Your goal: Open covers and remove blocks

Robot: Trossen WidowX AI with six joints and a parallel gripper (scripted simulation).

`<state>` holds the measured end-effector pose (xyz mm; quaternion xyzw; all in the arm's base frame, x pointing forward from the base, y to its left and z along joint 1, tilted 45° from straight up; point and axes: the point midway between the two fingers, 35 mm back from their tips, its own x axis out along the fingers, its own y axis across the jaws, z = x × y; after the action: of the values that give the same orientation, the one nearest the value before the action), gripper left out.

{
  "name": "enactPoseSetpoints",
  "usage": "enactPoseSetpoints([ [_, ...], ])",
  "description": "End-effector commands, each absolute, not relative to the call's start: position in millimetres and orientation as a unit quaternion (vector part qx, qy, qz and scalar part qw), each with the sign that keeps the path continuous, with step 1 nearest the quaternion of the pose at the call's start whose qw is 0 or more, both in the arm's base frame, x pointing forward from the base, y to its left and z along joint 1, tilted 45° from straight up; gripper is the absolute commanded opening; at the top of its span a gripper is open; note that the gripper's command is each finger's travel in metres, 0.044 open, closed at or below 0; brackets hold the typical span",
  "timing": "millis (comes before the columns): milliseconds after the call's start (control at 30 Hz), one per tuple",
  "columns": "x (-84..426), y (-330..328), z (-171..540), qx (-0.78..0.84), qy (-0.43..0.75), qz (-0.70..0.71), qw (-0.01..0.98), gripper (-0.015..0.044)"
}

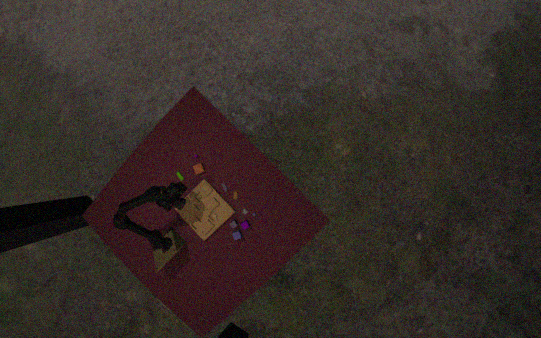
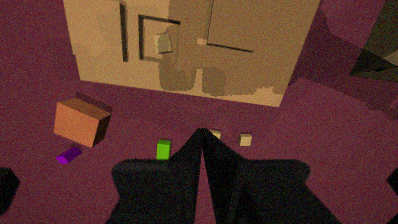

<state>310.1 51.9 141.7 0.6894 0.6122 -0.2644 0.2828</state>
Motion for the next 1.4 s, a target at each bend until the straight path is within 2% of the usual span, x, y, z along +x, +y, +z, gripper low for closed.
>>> enactPoseSetpoints([
  [0,321.2,40.9,131.2,0.717,0.577,-0.338,0.198,0.0000],
  [133,334.2,27.1,118.9,0.739,0.520,-0.420,0.088,0.0000],
  [167,334.4,26.9,118.8,0.738,0.523,-0.416,0.094,0.0000],
  [467,341.3,18.6,111.1,0.643,0.644,-0.179,0.374,0.0000],
  [567,343.2,15.5,108.1,0.670,0.628,-0.228,0.323,0.0000],
  [800,351.7,0.9,93.4,0.742,0.504,-0.438,0.059,0.0000],
  [833,351.7,0.9,93.4,0.741,0.508,-0.434,0.065,0.0000],
  [1133,353.9,-2.0,90.5,0.655,0.638,-0.196,0.354,0.0000],
  [1367,355.7,-4.5,88.2,0.498,0.667,0.030,0.554,0.0000],
])
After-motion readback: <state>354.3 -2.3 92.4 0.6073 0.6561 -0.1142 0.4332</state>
